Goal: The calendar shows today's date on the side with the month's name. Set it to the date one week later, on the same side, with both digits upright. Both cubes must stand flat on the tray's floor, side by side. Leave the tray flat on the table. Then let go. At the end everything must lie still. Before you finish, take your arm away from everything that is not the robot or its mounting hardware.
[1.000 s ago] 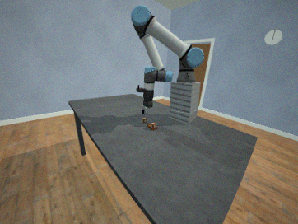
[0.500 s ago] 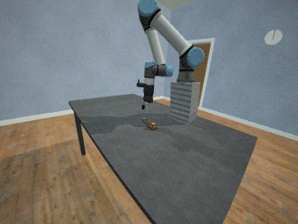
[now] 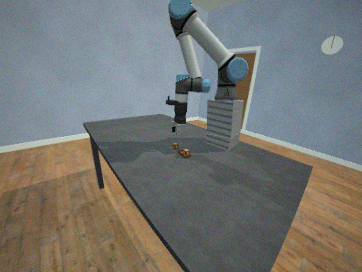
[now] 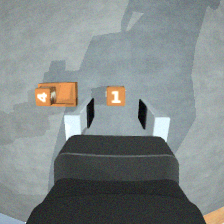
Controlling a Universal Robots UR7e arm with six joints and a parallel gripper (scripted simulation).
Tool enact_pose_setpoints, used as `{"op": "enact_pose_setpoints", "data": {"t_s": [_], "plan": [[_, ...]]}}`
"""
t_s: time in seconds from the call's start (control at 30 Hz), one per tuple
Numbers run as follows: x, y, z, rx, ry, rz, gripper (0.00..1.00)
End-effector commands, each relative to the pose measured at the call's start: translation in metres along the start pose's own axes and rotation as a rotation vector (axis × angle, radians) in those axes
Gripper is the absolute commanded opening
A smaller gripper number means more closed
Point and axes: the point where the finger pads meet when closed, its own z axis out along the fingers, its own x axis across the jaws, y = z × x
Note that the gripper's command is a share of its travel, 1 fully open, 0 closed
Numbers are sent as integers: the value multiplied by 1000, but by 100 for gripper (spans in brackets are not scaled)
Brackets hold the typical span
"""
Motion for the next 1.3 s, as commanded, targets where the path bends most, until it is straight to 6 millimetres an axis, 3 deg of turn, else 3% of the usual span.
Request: {"op": "enact_pose_setpoints", "data": {"t_s": [0.0,0.7,1.07,1.27], "plan": [[0,0,0,1,0,0,100],[0,-1,0,1,0,-31,100],[-2,-3,1,1,1,-196,100],[-4,-5,3,1,1,-392,100]]}}
